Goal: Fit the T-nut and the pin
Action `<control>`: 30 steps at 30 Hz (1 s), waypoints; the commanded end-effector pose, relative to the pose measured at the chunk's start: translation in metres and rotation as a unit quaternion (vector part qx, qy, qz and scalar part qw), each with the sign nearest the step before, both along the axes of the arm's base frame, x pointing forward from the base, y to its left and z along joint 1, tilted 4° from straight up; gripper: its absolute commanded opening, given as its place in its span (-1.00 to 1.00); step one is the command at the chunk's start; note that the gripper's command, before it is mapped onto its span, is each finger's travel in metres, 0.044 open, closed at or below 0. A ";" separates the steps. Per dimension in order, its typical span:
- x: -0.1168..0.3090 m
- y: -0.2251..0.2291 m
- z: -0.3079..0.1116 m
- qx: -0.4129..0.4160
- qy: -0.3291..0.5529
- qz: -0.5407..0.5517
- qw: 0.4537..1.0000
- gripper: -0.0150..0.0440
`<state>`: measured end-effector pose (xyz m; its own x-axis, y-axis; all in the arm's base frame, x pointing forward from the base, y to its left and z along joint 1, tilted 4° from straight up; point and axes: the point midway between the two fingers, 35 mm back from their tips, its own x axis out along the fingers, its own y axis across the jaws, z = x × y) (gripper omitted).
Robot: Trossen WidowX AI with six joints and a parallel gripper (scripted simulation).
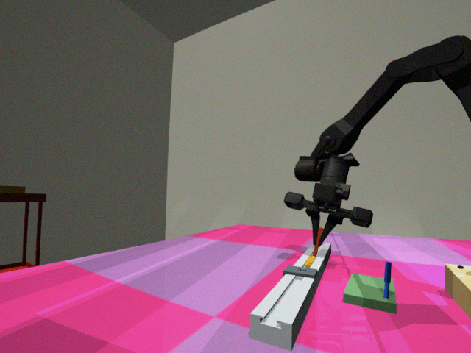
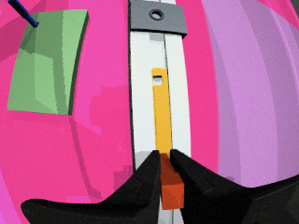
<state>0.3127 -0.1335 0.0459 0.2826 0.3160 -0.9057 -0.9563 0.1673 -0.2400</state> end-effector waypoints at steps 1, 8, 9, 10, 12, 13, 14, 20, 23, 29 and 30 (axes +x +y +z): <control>0.001 -0.001 0.000 0.000 0.005 -0.002 1.000 -1.00; 0.002 -0.001 0.000 0.001 0.012 -0.002 1.000 -1.00; 0.002 -0.001 0.000 0.001 0.013 -0.002 1.000 -1.00; 0.002 -0.001 0.000 0.001 0.014 -0.002 1.000 -1.00; 0.003 -0.001 0.000 0.002 0.016 -0.002 1.000 -1.00; 0.003 -0.001 0.000 0.002 0.017 -0.002 1.000 -1.00; 0.003 -0.001 0.000 0.002 0.018 -0.002 1.000 -1.00; 0.004 -0.002 0.000 0.003 0.024 -0.001 1.000 -1.00; 0.004 -0.002 0.000 0.004 0.027 -0.001 1.000 -1.00; 0.005 -0.002 0.000 0.005 0.033 -0.001 0.999 -1.00; 0.005 -0.002 0.000 0.005 0.034 -0.001 0.999 -1.00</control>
<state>0.3163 -0.1341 0.0465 0.2278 0.3267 -0.9173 -0.9693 0.1662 -0.1815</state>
